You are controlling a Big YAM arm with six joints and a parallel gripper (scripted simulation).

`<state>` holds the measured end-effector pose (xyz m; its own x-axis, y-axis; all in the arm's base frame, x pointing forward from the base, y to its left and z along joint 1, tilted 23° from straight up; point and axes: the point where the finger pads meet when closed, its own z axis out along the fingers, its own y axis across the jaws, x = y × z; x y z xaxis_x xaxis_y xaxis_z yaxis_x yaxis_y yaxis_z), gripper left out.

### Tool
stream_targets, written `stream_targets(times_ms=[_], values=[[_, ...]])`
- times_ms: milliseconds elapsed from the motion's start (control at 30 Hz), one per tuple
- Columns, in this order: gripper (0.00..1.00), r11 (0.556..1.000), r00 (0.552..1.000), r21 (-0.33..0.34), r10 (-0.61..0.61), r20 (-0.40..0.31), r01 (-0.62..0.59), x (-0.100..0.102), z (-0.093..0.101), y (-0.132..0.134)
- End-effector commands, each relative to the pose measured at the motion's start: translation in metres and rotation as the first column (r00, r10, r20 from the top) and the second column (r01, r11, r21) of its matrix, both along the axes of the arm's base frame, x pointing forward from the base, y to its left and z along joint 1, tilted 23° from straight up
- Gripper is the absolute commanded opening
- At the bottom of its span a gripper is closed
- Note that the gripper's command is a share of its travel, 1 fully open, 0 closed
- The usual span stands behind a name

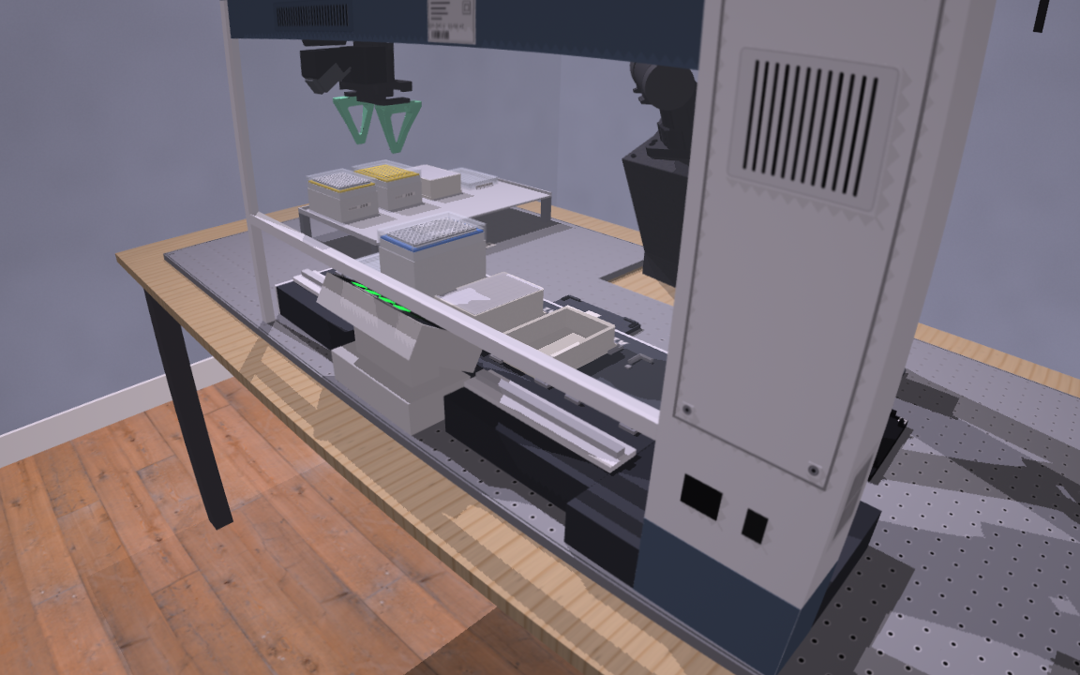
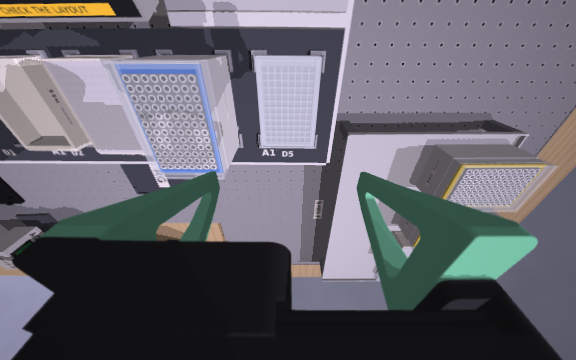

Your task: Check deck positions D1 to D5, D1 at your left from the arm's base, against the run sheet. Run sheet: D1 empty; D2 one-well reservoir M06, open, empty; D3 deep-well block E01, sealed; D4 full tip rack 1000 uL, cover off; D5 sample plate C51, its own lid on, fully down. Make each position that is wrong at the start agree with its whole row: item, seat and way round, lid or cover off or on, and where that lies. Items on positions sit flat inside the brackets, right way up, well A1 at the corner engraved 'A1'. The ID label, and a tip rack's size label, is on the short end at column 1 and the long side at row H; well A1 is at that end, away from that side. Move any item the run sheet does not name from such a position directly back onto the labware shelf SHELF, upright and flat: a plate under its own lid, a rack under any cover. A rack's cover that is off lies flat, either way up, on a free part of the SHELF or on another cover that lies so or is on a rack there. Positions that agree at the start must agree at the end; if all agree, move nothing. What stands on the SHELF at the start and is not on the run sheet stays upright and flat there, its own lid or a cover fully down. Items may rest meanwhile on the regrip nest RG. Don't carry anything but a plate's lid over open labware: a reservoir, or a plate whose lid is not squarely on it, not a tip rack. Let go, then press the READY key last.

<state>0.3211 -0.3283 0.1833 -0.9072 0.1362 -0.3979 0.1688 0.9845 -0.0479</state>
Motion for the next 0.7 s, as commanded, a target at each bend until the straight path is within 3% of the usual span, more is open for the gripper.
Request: stream_targets(times_ms=[0,400,500,533,667], values=[[1.00,1.000,1.000,0.001,-0.012,0.003,0.012,0.004,-0.010,-0.004],[1.00,1.000,1.000,0.002,-0.005,0.002,0.005,0.021,-0.047,-0.005],[1.00,1.000,1.000,0.002,-0.009,0.003,0.009,0.020,-0.047,-0.006],[1.00,1.000,1.000,-0.025,-0.006,0.023,0.006,0.022,-0.029,-0.013],[1.00,1.000,1.000,-0.025,-0.006,0.023,0.006,0.022,-0.029,-0.013]])
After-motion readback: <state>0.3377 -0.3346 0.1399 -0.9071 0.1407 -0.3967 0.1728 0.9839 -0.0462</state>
